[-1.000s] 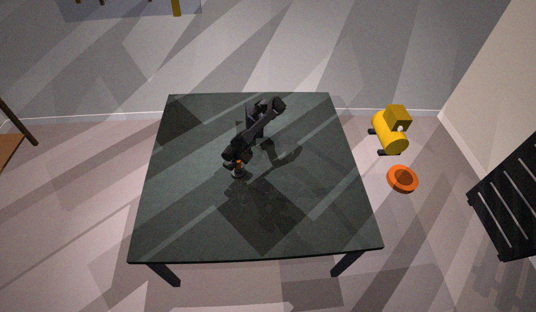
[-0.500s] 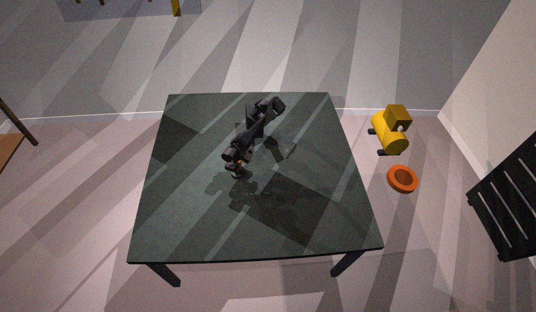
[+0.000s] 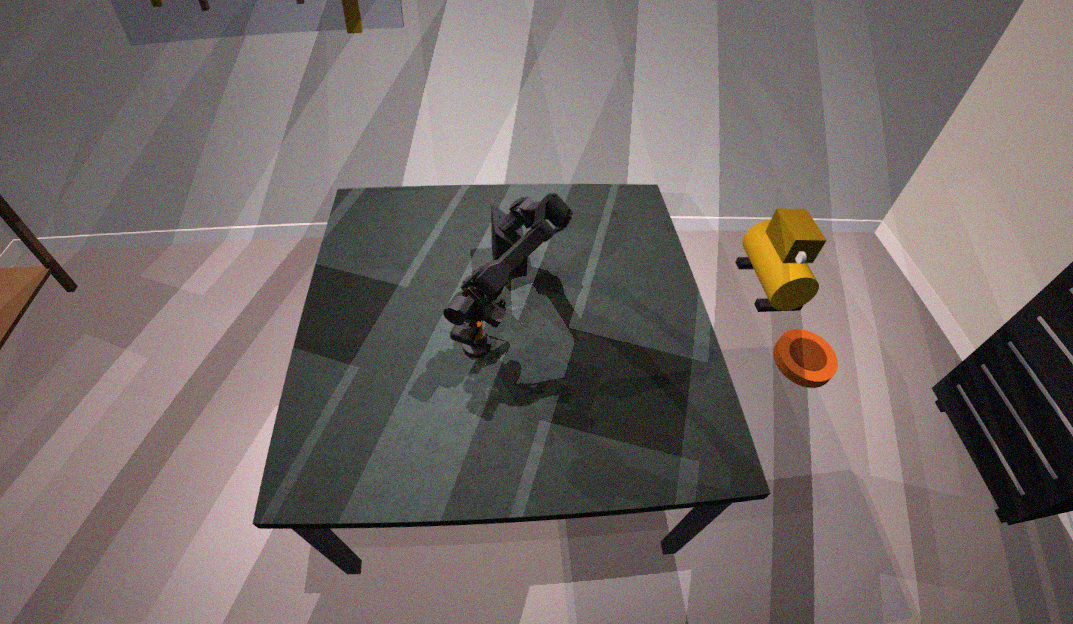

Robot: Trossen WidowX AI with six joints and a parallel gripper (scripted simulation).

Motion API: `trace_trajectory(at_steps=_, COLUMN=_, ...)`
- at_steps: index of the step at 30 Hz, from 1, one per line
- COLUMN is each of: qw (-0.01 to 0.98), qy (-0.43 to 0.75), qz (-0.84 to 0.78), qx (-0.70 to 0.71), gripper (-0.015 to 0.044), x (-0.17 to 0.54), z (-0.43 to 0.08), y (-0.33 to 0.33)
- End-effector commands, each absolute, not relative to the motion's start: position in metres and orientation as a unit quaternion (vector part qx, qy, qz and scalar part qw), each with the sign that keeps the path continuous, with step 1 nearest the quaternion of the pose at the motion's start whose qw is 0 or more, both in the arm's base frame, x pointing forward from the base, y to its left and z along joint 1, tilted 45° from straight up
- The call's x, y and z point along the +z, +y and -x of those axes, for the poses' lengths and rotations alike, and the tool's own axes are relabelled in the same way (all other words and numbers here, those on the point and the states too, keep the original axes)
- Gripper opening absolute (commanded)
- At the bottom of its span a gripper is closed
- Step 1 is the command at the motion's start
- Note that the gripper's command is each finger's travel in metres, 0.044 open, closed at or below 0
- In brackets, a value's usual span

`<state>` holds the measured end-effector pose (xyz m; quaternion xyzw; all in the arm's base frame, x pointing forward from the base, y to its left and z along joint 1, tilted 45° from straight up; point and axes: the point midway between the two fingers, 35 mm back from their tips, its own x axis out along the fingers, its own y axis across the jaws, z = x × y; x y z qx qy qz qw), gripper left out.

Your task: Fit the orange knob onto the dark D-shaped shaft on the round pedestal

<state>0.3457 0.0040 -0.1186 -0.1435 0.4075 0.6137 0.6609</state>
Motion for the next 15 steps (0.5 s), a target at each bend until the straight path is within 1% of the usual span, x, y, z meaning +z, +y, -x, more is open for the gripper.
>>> trace_trajectory(at_steps=1, qw=0.662, qy=0.406, qz=0.142, qx=0.614, gripper=0.0000, x=-0.1186, z=-0.3439, y=0.0048)
trace_trajectory(at_steps=15, qw=0.661, qy=0.406, qz=0.142, qx=0.614, gripper=0.0000, x=-0.1151, z=-0.3403, y=0.0020)
